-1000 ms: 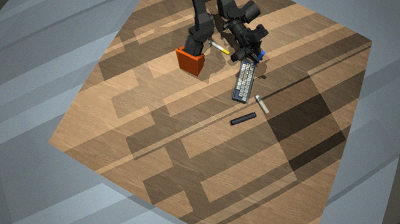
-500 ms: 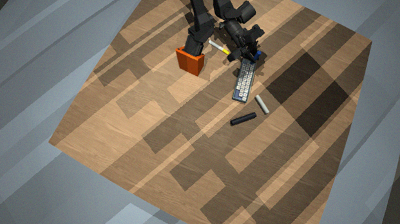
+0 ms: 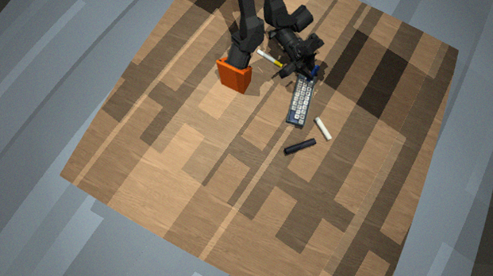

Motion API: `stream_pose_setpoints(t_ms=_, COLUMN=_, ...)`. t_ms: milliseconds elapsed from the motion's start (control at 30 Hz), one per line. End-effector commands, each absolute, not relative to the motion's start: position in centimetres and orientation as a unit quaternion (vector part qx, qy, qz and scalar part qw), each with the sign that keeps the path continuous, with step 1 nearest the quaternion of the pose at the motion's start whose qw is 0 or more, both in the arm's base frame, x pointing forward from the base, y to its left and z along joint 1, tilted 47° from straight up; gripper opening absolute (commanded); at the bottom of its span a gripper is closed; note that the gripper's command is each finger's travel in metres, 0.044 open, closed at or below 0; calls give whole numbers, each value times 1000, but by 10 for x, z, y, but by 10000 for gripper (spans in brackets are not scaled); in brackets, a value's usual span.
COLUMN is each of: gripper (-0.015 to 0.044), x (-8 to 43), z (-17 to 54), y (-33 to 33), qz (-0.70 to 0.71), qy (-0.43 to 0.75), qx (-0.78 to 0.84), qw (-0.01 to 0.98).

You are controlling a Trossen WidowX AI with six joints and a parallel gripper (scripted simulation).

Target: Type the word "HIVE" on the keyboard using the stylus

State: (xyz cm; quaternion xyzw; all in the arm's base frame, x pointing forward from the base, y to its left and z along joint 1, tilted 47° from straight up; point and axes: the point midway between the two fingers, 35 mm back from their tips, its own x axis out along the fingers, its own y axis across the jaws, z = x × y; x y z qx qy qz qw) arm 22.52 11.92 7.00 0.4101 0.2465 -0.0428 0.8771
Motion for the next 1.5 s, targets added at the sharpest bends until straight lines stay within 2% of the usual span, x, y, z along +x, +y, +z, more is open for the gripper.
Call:
stream_pose_setpoints(t_ms=0, gripper=81, x=226, z=68, y=120, qz=-46, qy=245, qx=412, qw=877)
stream_pose_setpoints(t_ms=1467, gripper=81, x=227, z=70, y=119, qz=-46, qy=246, qx=412, qw=876)
